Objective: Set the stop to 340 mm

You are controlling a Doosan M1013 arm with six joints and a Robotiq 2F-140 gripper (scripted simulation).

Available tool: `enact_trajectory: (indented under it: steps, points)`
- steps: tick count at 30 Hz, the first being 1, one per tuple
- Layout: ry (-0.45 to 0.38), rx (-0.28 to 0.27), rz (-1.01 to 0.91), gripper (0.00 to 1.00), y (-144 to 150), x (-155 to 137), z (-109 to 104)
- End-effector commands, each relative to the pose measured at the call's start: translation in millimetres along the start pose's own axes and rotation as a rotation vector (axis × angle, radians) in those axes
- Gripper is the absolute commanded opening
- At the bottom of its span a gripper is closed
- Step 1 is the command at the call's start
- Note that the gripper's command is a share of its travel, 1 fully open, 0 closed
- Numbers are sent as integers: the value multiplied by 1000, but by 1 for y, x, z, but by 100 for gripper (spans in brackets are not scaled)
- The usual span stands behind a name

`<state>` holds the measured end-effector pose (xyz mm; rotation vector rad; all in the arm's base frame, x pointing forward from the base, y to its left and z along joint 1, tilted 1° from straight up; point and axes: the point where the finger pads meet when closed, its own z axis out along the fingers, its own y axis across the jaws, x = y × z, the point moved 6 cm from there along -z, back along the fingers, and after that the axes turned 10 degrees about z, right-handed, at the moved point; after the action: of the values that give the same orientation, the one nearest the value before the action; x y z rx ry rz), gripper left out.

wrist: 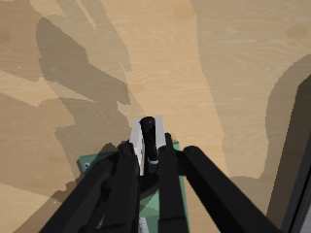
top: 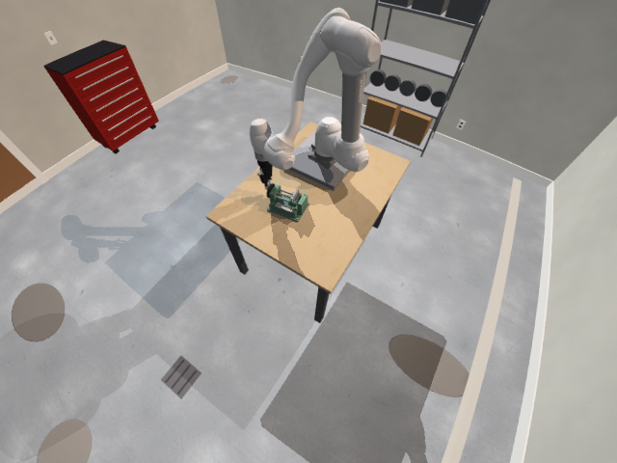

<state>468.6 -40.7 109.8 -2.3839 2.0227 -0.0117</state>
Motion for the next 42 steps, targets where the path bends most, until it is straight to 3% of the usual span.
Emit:
enact_trajectory:
  steps: [1, 42]
  points:
    - [-3, 2, -1, 4, 1, -1, 2]
    - [-3, 2, -1, 4, 2, -1, -8]
